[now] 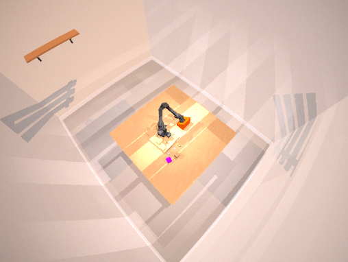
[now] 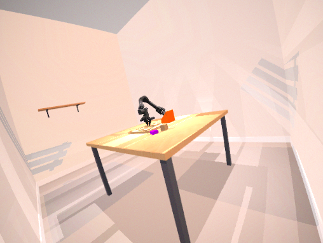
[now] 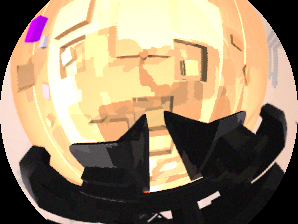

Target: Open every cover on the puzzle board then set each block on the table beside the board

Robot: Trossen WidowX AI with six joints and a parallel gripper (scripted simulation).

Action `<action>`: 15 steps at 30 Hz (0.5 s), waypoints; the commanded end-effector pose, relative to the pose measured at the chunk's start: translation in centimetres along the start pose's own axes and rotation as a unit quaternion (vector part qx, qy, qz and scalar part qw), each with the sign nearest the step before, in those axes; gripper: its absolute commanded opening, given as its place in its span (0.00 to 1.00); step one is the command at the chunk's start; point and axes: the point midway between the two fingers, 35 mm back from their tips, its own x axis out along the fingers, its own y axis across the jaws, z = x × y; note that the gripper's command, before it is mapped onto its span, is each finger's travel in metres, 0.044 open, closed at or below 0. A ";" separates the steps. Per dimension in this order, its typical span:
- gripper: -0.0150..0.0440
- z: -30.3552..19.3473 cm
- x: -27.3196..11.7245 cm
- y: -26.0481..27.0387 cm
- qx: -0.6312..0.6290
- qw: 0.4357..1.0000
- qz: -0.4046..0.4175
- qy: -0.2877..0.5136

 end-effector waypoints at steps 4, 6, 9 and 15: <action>0.39 0.2 -1.2 -0.1 0.004 1.000 0.000 -0.004; 0.39 0.2 -1.4 -0.1 0.004 1.000 0.000 -0.004; 0.39 0.2 -1.8 -0.2 0.003 1.000 0.000 -0.003; 0.39 0.2 -2.6 -0.2 0.003 1.000 -0.001 -0.003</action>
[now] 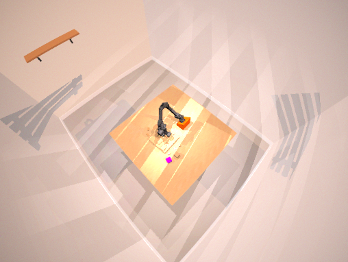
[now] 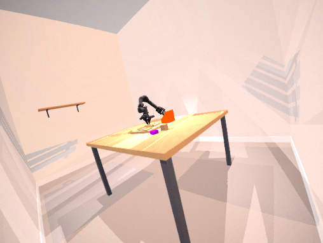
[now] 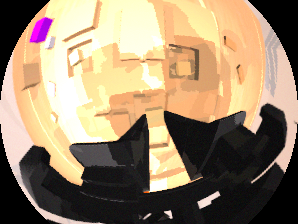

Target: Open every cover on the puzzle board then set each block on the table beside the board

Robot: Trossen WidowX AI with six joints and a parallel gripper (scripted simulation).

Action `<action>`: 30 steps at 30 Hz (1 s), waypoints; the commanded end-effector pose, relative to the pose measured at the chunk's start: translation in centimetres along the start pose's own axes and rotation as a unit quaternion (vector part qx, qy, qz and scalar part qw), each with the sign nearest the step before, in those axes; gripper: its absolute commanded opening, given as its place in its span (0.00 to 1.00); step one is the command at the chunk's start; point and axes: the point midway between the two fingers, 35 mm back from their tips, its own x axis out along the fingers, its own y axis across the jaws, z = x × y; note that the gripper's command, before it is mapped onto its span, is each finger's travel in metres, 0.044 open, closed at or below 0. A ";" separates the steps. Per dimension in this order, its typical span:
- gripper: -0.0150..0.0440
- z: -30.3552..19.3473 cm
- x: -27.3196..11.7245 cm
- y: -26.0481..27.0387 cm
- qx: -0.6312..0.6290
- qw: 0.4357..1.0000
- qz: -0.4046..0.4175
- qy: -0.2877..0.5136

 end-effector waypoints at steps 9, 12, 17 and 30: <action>0.39 0.2 -2.1 -0.1 0.004 1.000 0.001 -0.004; 0.39 0.2 -2.8 -0.1 0.004 1.000 0.002 -0.004; 0.39 0.2 -4.1 -0.1 0.004 1.000 0.002 -0.004; 0.39 0.4 -6.2 1.2 0.003 1.000 0.006 -0.005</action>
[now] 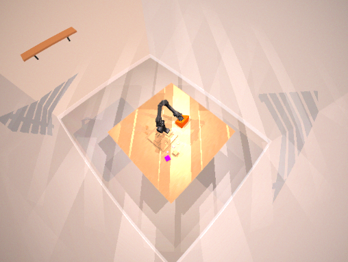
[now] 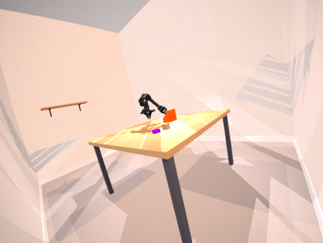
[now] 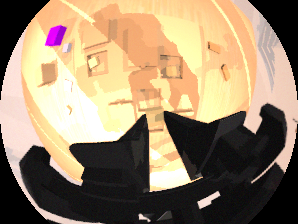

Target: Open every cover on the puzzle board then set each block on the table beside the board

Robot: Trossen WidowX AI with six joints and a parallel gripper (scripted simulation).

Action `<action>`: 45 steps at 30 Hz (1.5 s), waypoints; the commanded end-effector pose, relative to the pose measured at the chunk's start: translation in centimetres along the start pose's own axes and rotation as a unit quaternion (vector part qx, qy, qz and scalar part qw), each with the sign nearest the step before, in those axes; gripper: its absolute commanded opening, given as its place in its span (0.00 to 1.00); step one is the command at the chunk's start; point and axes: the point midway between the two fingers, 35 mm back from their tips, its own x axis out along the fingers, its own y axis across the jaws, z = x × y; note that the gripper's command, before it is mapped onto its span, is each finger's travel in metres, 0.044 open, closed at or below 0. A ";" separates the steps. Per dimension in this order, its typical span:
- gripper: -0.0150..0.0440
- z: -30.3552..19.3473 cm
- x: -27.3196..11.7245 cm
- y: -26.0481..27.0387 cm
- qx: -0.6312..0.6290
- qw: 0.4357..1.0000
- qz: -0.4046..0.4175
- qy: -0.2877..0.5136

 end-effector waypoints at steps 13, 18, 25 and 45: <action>0.39 0.8 -0.8 6.0 -0.003 1.000 0.016 -0.004; 0.39 0.8 -1.0 8.0 -0.004 1.000 0.019 -0.005; 0.39 0.5 -1.1 10.8 -0.004 1.000 0.022 -0.005; 0.39 -1.4 -1.2 18.4 -0.005 1.000 0.022 -0.002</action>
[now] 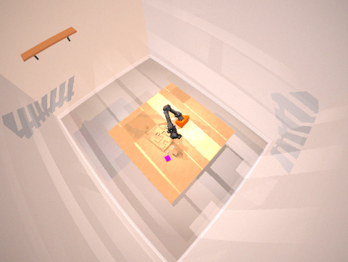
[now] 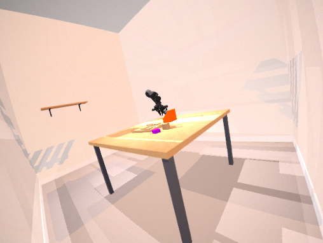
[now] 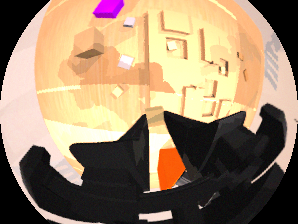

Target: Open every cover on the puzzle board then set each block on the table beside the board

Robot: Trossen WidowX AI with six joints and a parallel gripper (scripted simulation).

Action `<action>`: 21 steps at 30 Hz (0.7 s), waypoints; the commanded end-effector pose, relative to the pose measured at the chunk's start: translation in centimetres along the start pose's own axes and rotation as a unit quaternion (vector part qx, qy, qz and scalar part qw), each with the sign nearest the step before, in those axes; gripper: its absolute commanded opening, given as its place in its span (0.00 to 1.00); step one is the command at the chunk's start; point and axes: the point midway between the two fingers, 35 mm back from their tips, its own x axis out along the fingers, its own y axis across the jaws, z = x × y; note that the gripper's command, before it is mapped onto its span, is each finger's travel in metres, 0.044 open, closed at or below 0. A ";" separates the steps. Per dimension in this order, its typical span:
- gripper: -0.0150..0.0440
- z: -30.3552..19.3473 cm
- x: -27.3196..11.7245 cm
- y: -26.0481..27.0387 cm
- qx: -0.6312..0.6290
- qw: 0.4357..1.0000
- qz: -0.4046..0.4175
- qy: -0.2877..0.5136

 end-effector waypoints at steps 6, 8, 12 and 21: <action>0.39 -1.3 0.3 3.6 0.002 1.000 -0.002 0.003; 0.39 -1.6 0.4 4.3 0.002 1.000 -0.003 0.004; 0.39 -2.4 0.6 5.6 0.003 1.000 -0.006 0.004; 0.39 -3.9 1.1 8.0 0.006 1.000 -0.012 0.005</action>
